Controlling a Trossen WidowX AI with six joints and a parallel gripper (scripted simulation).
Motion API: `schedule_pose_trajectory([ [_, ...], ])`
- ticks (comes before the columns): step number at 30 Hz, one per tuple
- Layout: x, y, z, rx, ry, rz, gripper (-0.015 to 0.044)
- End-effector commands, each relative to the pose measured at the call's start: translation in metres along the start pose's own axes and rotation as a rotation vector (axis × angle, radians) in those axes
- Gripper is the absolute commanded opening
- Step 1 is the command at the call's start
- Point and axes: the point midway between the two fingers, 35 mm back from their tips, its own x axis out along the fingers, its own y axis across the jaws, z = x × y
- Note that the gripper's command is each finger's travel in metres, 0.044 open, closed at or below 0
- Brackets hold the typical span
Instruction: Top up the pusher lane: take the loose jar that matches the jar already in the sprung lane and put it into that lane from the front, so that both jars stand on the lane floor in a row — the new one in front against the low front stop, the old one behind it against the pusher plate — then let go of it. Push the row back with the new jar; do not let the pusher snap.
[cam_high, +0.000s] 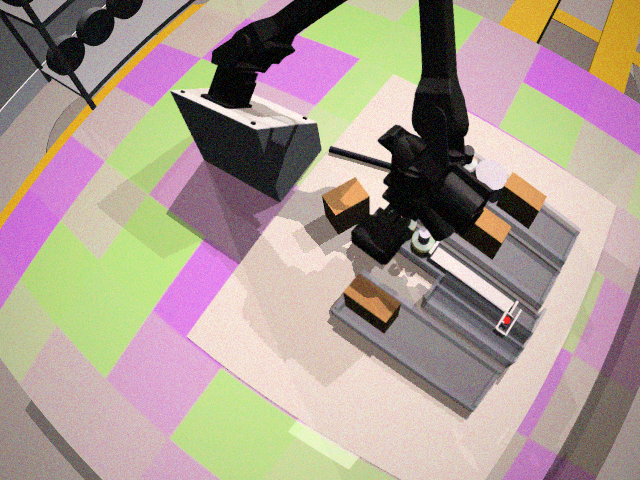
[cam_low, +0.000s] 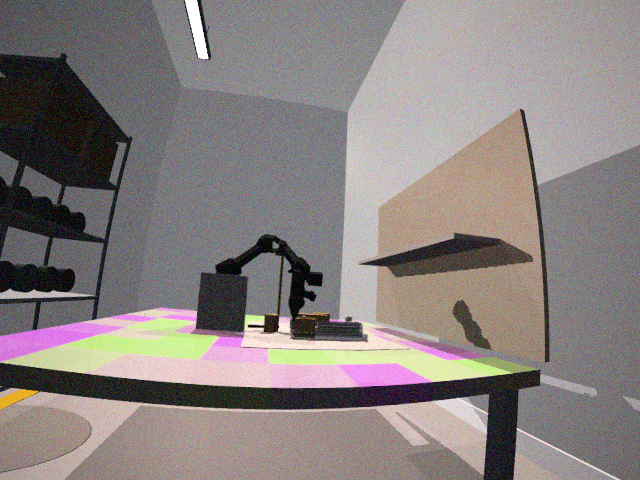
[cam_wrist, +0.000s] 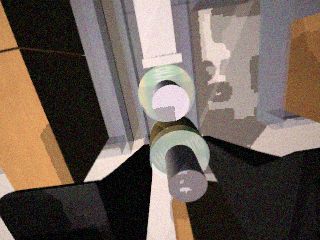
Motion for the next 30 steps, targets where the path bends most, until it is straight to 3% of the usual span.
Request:
schedule_pose_trajectory([
  [1, -0.0040, 0.0023, 0.0104, -0.019, -0.023, 0.003, 0.0000],
  [30, -0.0079, 0.0021, 0.0182, -0.019, -0.023, 0.003, 0.0000],
])
